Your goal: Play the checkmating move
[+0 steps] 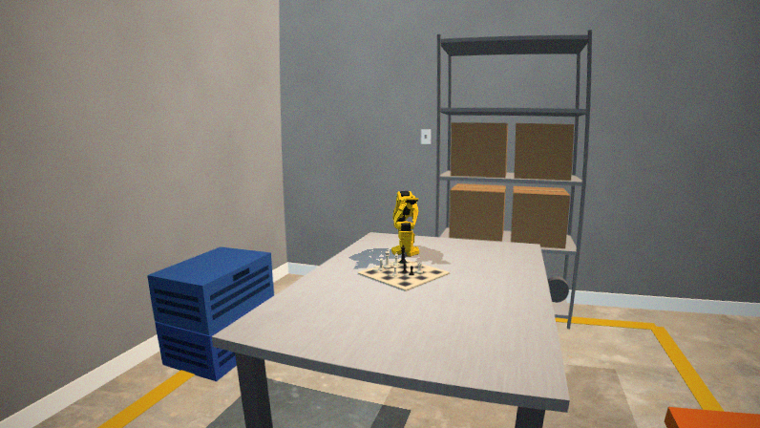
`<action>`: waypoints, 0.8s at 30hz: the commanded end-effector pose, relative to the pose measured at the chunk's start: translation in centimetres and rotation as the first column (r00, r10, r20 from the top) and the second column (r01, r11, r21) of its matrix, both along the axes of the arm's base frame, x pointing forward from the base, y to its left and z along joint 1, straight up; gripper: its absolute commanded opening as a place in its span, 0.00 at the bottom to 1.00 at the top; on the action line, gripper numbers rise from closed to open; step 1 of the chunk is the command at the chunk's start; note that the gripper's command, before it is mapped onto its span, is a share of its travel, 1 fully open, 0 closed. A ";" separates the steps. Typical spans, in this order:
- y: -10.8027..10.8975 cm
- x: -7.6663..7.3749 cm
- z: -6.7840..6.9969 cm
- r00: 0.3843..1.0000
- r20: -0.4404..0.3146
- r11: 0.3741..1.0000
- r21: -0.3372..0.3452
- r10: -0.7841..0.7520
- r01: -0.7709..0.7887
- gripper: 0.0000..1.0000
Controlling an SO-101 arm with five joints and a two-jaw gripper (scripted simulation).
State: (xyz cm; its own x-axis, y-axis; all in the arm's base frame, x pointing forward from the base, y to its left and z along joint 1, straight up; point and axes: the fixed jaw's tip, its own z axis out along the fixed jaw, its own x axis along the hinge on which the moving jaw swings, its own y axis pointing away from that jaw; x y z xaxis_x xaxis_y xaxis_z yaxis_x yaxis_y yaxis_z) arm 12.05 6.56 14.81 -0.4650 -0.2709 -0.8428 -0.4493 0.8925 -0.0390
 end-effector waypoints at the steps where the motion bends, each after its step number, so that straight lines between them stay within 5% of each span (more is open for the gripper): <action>1: 0.1 -0.2 -0.5 1.000 -0.021 1.000 0.000 0.007 -0.007 0.40; 18: 0.1 -0.2 -0.5 1.000 -0.025 1.000 -0.002 0.008 -0.008 0.40; 24: 0.4 -0.3 -0.6 0.996 -0.088 0.999 -0.033 0.027 -0.030 0.37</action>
State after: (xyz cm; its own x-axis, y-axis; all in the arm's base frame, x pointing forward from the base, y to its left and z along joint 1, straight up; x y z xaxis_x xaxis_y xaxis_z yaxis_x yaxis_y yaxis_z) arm 11.96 6.68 14.47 -0.4891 -0.2893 -0.8228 -0.4605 0.8868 -0.0381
